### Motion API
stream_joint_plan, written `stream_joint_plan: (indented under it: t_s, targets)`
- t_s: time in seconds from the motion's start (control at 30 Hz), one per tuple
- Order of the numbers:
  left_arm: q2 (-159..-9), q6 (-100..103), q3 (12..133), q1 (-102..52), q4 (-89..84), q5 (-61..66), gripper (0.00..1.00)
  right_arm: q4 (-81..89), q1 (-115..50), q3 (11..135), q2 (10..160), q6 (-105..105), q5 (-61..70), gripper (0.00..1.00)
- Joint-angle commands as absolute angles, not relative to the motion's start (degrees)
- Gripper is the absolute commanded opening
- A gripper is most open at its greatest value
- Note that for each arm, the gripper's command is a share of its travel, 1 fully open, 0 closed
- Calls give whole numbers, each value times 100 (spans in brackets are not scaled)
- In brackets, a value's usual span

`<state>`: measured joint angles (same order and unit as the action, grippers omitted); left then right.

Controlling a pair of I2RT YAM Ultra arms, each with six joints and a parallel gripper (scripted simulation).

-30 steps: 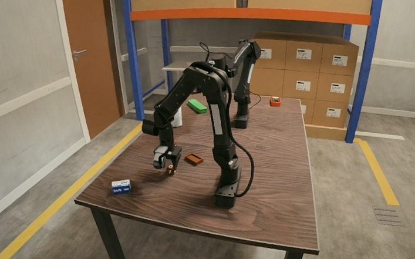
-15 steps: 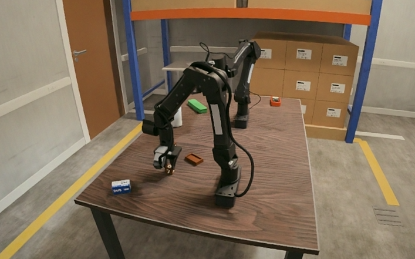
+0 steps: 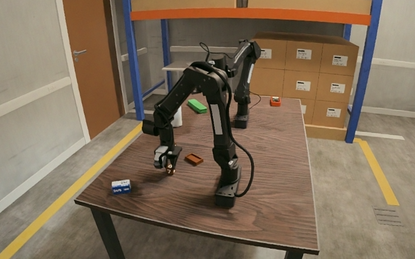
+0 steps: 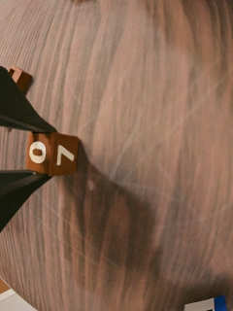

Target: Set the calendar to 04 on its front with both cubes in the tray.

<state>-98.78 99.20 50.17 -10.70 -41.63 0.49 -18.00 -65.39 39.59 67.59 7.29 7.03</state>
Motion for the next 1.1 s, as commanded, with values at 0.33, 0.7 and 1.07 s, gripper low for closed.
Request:
stream_joint_plan:
  t_s: [0.33,0.7,1.07]
  targets:
    - [-9206,9972,5891,-1110,-5437,-1,26,-1963,-6545,4129,6736,703,688,100]
    - [-9462,10005,5067,-1192,-4247,41,26,-1963,-6545,4129,6736,703,688,100]
    - [-9439,9010,4945,-1166,-4251,61,26,-1963,-6545,4129,6736,703,688,100]
